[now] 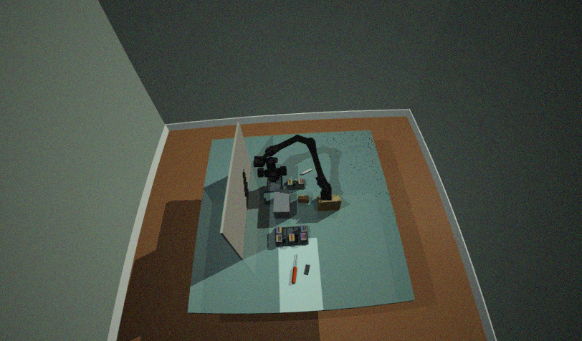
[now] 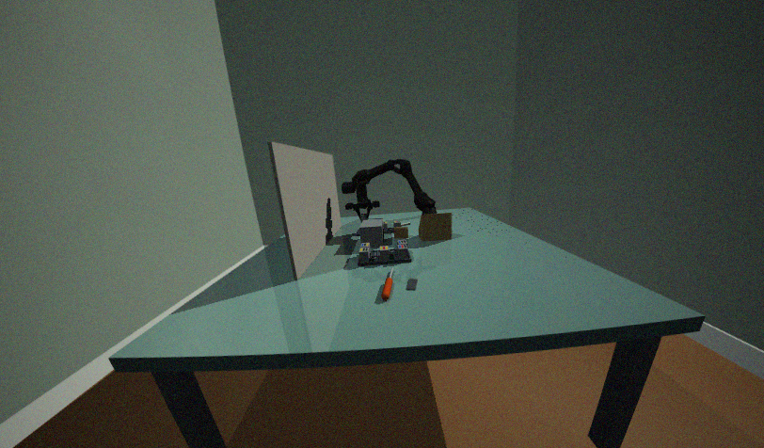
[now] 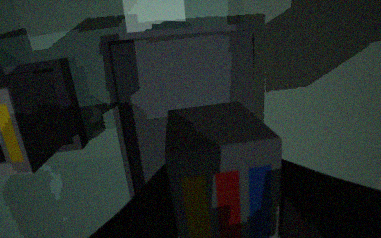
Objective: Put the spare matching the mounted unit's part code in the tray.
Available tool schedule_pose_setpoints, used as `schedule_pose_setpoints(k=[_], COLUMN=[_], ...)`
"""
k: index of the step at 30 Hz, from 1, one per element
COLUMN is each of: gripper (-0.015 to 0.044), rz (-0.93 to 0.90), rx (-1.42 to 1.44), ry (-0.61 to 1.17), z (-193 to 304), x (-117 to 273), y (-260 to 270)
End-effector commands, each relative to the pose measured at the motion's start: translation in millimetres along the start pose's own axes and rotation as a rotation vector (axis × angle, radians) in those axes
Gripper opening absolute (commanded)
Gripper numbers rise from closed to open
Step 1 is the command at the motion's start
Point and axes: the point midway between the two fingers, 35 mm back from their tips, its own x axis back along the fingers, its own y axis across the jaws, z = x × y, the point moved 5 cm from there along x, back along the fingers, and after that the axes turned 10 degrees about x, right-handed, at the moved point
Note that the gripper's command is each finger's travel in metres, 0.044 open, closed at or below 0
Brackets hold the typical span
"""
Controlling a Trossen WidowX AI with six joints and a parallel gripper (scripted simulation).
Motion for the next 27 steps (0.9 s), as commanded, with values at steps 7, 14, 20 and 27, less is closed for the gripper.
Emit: schedule_pose_setpoints(k=[7, 14, 20, 27], gripper=[0.0000, 0.0000, 0.0000, 0.0000], rz=[0.004, 0.003, 0.002, 0.001], rx=[0.004, 0.003, 0.003, 0.002], ry=[-0.003, -0.004, -0.004, -0.004], z=[-1, -1, -1, 0], x=[-7, -13, -18, -24], y=[1, 2, 3, 4])
